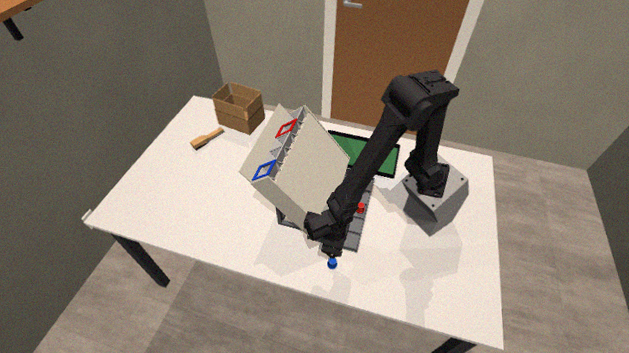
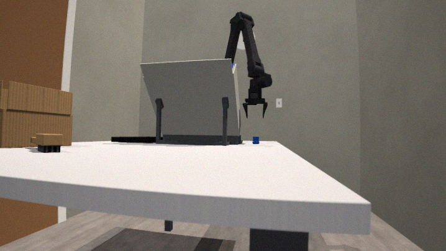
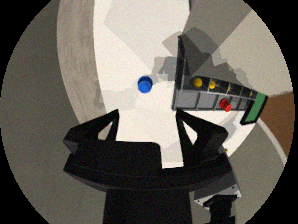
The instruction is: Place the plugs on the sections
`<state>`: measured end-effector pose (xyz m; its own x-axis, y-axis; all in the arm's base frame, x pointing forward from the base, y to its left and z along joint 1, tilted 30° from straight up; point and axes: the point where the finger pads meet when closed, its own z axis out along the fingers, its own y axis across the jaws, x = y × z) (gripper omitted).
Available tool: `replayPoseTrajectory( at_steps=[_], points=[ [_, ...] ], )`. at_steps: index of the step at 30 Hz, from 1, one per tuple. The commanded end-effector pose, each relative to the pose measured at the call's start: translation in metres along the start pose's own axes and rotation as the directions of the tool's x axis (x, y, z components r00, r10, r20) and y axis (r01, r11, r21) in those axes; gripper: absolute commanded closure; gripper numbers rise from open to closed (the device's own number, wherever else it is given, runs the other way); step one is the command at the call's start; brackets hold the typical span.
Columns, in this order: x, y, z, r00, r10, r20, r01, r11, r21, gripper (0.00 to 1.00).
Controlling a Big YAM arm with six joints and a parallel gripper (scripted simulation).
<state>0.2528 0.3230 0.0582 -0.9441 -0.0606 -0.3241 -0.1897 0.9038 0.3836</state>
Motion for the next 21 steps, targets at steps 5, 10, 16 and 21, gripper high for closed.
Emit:
replayPoseTrajectory(
  at_steps=[5, 10, 16, 21],
  points=[
    [-0.005, 0.013, 0.006, 1.0, -0.002, 0.005, 0.002, 1.0, -0.008, 0.13],
    [-0.005, 0.014, 0.006, 1.0, -0.001, 0.005, 0.002, 1.0, -0.008, 0.13],
    [-0.006, 0.016, 0.007, 1.0, -0.001, 0.005, 0.001, 1.0, -0.008, 0.13],
    [-0.005, 0.015, 0.018, 1.0, 0.0, 0.006, 0.001, 1.0, -0.008, 0.13]
  ],
)
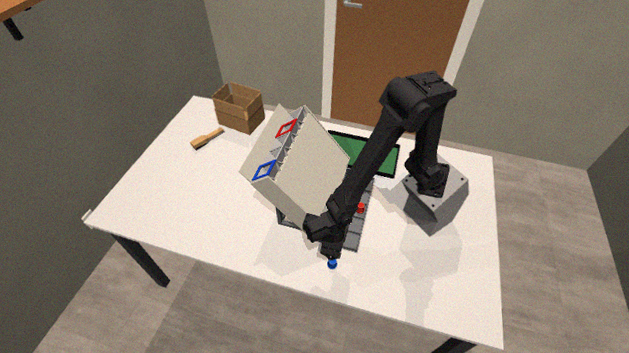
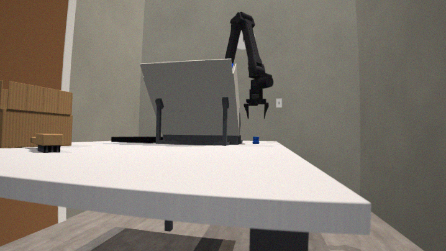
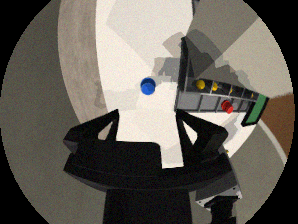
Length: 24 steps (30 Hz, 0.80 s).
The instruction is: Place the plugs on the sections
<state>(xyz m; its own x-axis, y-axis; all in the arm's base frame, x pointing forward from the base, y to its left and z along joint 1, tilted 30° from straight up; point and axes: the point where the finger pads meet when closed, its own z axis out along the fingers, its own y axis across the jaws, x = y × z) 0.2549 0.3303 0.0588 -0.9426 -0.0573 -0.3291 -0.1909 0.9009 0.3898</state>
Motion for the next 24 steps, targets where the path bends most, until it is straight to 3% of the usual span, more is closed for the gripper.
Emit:
replayPoseTrajectory(
  at_steps=[1, 13, 24],
  points=[
    [-0.003, 0.008, 0.021, 1.0, -0.001, 0.0, 0.001, 1.0, -0.002, 0.13],
    [-0.002, 0.003, 0.088, 1.0, 0.001, 0.005, -0.001, 1.0, -0.002, 0.13],
    [-0.001, 0.002, 0.088, 1.0, -0.001, 0.002, 0.001, 1.0, -0.001, 0.13]
  ],
)
